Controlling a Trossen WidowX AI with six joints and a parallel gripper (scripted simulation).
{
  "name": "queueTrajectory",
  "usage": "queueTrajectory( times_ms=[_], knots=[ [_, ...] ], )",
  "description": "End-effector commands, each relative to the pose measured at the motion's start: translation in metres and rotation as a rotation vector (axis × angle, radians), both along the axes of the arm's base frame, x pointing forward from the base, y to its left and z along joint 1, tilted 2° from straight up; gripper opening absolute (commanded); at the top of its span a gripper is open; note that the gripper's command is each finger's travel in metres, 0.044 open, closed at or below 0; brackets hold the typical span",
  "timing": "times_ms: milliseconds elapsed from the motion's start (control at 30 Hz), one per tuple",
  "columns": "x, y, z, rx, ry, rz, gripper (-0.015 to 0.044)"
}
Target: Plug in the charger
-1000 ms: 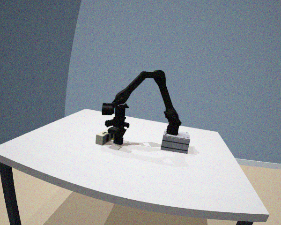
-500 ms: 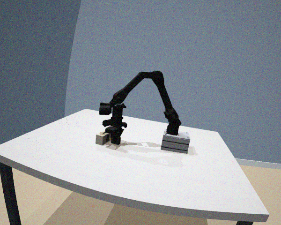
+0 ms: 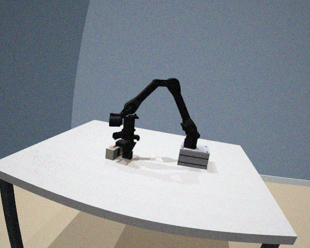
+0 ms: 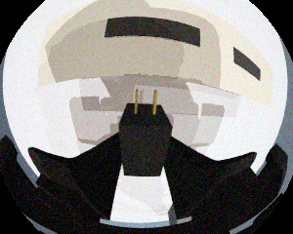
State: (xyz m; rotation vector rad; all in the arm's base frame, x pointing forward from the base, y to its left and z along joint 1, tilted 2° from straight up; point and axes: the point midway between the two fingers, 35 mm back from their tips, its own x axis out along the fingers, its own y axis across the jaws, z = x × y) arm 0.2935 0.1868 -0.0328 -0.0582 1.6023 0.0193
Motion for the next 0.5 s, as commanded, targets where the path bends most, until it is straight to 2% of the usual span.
queueTrajectory(
  times_ms=[0,467],
  knots=[
    [0.0007,0.0004,0.0004,0.000,0.000,0.004,0.0000],
    [0.0036,0.0008,0.0010,0.000,0.000,0.004,0.0000]
  ],
)
